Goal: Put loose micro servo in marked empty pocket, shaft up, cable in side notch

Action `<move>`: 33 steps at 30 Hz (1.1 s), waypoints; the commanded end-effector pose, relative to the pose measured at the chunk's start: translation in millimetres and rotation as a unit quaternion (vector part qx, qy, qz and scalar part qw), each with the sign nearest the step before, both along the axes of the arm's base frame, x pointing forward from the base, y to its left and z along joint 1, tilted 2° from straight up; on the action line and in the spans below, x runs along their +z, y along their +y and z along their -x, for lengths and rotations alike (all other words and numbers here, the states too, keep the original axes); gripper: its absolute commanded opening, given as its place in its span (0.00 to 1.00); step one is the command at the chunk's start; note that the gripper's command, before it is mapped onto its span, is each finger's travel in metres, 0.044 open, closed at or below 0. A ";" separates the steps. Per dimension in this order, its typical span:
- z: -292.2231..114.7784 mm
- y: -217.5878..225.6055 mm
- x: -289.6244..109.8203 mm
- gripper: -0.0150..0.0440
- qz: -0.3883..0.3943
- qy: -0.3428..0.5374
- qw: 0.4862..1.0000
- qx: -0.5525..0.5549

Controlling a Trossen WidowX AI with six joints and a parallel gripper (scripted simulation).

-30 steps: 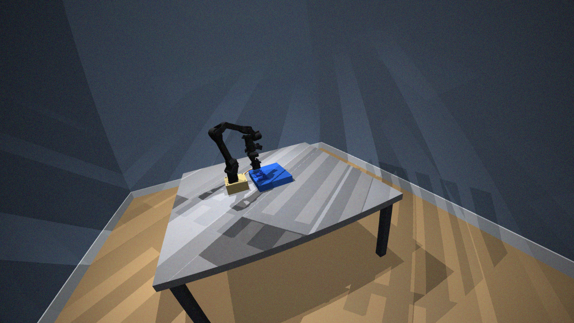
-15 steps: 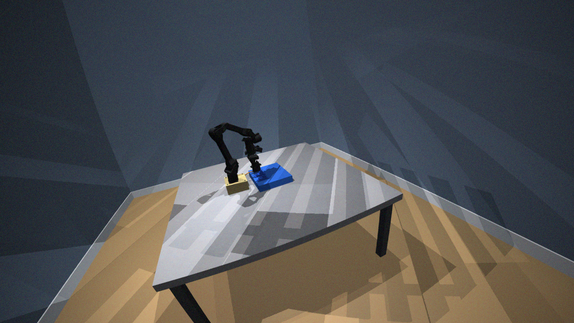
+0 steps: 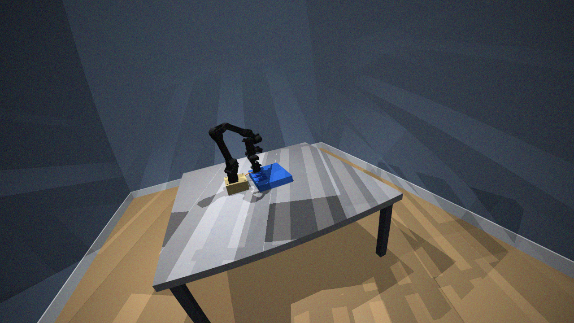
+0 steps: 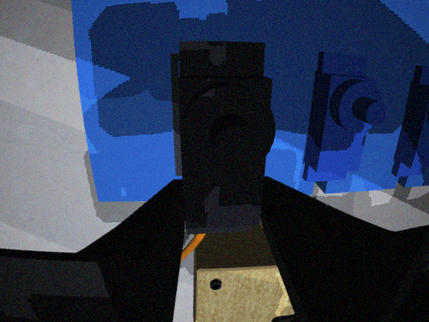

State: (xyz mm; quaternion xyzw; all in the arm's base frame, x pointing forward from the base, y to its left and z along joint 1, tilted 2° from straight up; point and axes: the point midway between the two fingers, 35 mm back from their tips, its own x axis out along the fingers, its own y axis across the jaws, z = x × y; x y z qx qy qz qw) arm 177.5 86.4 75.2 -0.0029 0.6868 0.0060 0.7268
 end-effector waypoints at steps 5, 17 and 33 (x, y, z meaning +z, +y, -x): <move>-0.7 -0.7 -7.0 0.25 0.002 -0.001 1.000 -0.002; -1.4 -0.7 -18.0 0.25 0.002 -0.001 1.000 -0.002; -2.1 -0.7 -31.8 0.25 0.002 -0.001 1.000 -0.002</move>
